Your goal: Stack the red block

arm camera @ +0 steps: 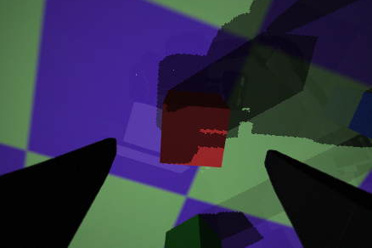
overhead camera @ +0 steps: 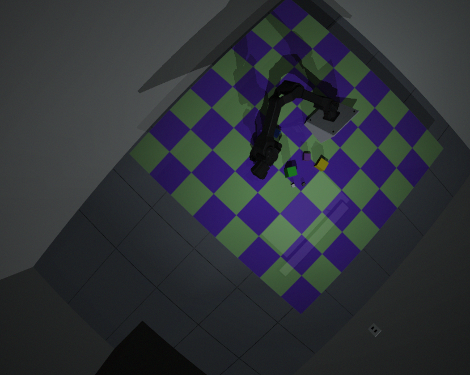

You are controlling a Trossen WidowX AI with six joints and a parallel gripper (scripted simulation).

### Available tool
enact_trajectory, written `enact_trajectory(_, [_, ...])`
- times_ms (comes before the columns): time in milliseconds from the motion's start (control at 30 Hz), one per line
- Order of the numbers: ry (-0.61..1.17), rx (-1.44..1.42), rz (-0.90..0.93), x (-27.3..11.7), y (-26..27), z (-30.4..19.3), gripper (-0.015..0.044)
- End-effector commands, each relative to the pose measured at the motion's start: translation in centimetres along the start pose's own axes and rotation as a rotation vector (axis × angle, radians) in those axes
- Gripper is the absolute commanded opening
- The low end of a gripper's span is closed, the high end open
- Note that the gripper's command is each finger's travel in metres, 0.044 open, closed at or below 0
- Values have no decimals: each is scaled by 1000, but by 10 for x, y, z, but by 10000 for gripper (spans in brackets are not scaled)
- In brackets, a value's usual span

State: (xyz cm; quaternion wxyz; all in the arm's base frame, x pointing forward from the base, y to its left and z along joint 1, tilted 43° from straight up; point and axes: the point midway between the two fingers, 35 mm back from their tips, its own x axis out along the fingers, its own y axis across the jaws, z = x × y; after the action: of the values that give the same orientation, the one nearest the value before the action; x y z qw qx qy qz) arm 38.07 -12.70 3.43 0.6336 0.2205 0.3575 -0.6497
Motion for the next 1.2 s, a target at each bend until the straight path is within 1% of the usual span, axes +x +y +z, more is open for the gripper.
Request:
enact_trajectory(0, [-2, -4, -4, 7, -1, 0, 440])
enact_trajectory(900, [-4, -4, -5, 51, -2, 1, 440])
enact_trajectory(1167, [-4, -4, -5, 53, -2, 1, 440])
